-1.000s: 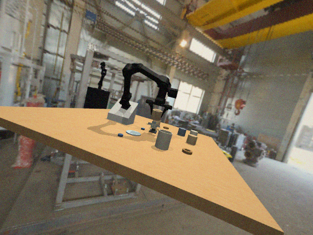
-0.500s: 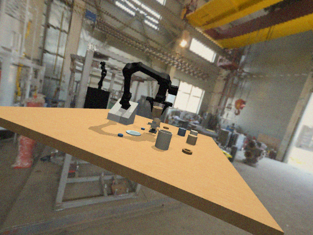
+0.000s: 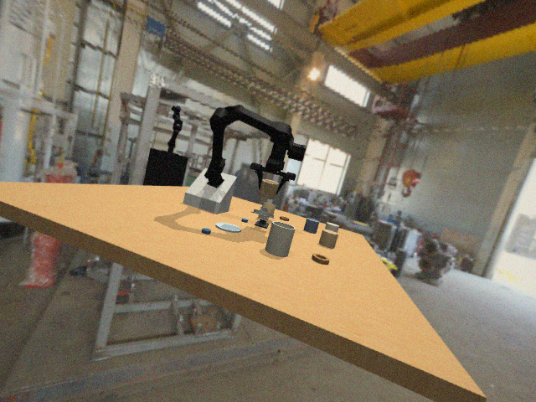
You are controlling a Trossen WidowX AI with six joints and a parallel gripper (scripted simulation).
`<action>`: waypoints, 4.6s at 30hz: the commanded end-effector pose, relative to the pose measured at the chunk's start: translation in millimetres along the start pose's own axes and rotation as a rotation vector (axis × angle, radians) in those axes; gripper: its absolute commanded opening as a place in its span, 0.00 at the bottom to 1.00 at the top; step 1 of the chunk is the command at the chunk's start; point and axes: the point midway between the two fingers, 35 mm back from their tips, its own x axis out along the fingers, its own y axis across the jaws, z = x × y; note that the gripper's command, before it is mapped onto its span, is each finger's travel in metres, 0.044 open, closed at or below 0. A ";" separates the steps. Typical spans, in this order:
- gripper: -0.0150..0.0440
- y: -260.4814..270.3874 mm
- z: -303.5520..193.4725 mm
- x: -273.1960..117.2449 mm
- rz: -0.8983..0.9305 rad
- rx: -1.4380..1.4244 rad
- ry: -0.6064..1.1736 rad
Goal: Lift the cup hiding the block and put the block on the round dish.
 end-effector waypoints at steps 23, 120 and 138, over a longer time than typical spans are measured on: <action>0.25 0.2 -0.4 0.4 0.001 -0.003 0.000; 0.25 -212.3 110.3 135.1 0.001 0.001 -0.019; 0.65 -212.8 112.3 143.7 -0.001 0.008 -0.025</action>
